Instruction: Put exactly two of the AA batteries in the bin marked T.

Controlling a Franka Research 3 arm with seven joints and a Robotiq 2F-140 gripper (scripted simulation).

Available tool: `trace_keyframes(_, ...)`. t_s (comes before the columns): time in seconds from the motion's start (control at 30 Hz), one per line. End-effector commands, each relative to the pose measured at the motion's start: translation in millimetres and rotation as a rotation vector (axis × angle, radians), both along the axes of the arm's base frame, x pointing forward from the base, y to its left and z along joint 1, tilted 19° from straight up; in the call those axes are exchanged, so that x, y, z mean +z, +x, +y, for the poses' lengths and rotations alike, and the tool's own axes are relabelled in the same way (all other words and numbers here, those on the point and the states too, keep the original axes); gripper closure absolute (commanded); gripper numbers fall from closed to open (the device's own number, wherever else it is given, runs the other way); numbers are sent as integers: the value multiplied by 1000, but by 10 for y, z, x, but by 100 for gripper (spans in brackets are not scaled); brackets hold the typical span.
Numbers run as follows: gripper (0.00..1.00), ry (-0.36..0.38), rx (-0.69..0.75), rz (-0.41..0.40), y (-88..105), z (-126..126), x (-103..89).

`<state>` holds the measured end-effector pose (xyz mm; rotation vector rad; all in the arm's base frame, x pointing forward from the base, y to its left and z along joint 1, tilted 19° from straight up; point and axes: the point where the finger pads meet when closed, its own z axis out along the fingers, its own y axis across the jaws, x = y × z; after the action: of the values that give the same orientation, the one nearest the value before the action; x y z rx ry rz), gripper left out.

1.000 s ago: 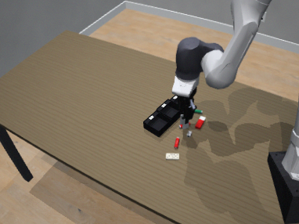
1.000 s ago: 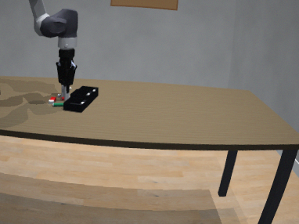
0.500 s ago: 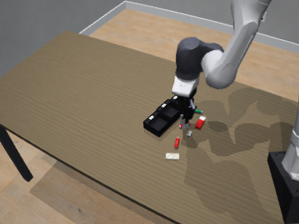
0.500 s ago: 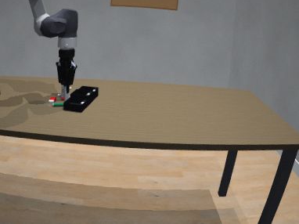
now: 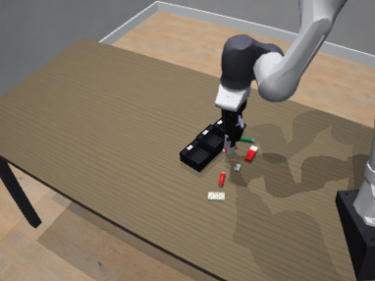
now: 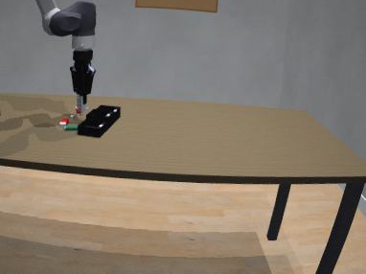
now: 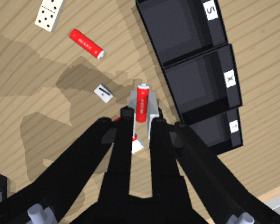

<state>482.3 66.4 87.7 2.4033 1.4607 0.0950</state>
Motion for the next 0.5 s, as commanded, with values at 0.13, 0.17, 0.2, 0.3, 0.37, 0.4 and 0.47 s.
trace_keyframes(0.13, 95, -14, 6, 20, -96, 22, 187)
trace_keyframes(0.17, 95, -14, 6, 20, -96, 22, 187)
trace_keyframes(0.2, 95, -14, 6, 20, -103, 30, 219)
trace_keyframes(0.3, 95, -14, 6, 20, -103, 30, 219)
trace_keyframes(0.37, 95, -14, 6, 20, -103, 30, 219)
trace_keyframes(0.4, 95, -14, 6, 20, -103, 30, 219)
trace_keyframes(0.47, 95, -14, 6, 20, -103, 30, 219)
